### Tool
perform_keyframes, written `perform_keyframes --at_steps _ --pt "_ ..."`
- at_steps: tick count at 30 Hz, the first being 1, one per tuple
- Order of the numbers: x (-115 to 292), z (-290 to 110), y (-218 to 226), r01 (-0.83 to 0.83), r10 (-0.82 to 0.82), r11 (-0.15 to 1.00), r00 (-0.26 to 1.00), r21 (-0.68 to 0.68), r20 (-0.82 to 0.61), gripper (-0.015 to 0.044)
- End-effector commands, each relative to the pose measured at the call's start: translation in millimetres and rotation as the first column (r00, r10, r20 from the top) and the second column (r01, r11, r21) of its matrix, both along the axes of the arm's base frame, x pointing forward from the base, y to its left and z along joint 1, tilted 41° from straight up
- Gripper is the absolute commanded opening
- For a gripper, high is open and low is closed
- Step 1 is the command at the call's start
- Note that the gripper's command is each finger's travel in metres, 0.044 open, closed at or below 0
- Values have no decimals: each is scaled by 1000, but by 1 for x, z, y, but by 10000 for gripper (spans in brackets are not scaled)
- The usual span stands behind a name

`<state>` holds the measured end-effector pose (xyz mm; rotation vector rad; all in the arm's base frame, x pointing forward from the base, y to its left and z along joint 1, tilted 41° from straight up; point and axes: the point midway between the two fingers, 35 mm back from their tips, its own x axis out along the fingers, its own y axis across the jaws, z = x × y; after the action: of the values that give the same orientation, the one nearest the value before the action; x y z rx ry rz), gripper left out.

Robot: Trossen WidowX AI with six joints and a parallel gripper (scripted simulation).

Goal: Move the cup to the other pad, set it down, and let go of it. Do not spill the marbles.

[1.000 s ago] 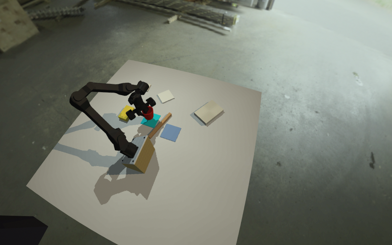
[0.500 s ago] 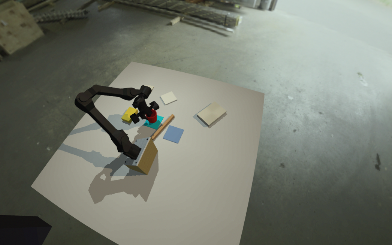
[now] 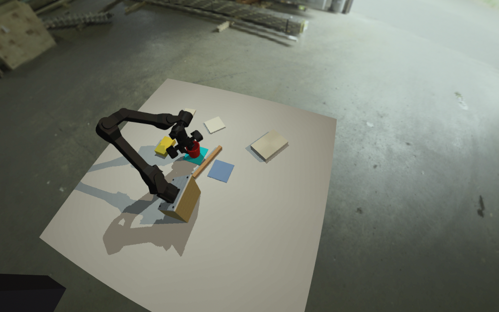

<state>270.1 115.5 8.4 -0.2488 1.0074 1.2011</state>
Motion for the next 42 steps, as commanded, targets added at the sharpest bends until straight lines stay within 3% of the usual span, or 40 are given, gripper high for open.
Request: perform_keyframes --at_steps 1,6,11,42 --pt "0 0 0 0 0 1000 1000 0 1 0" --pt "0 0 0 0 0 1000 1000 0 1 0" --pt "0 0 0 0 0 1000 1000 0 1 128" --pt "1 23 -23 2 -2 1000 1000 -1 -5 128"
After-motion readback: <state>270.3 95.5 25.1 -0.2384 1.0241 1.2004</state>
